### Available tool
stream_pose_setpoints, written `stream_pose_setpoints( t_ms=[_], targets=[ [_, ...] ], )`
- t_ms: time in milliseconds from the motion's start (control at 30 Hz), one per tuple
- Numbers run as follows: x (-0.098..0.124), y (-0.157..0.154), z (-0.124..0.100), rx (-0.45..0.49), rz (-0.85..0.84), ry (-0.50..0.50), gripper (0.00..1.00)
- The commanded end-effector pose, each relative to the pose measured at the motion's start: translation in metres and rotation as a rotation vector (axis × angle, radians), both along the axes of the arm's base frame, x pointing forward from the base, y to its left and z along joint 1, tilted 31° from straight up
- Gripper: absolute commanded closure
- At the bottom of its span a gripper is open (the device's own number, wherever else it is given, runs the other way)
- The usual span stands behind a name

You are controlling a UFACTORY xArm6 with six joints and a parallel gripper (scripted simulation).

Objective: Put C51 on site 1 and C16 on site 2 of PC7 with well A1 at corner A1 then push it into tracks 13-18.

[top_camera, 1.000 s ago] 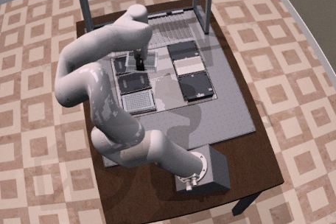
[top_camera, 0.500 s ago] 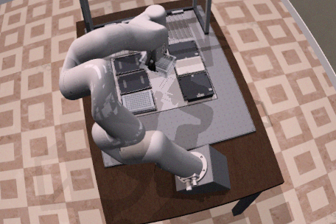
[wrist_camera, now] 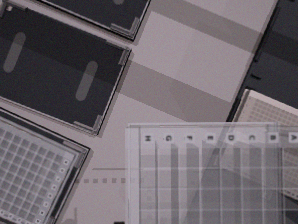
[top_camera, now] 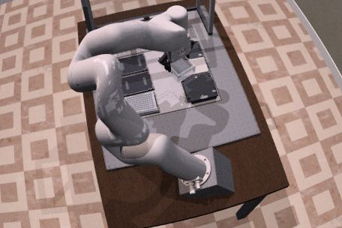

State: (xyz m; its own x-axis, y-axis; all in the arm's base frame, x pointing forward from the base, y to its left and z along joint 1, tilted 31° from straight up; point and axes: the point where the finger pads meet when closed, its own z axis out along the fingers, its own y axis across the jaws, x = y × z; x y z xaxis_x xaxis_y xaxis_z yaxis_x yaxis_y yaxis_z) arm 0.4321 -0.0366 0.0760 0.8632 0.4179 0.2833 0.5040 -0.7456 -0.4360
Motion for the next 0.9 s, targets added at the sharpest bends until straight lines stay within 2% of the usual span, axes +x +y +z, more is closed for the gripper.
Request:
stream_pose_setpoints(
  t_ms=[0, 333, 567, 767, 867],
  targets=[
    [-0.003, -0.019, -0.010, 0.000, -0.123, 0.074, 1.00],
    [-0.011, -0.053, -0.030, 0.008, -0.351, 0.212, 1.00],
    [-0.018, -0.081, -0.048, 0.008, -0.353, 0.213, 1.00],
    [-0.018, -0.080, -0.048, 0.008, -0.353, 0.213, 1.00],
    [-0.018, -0.081, -0.048, 0.011, -0.438, 0.265, 1.00]
  ],
)
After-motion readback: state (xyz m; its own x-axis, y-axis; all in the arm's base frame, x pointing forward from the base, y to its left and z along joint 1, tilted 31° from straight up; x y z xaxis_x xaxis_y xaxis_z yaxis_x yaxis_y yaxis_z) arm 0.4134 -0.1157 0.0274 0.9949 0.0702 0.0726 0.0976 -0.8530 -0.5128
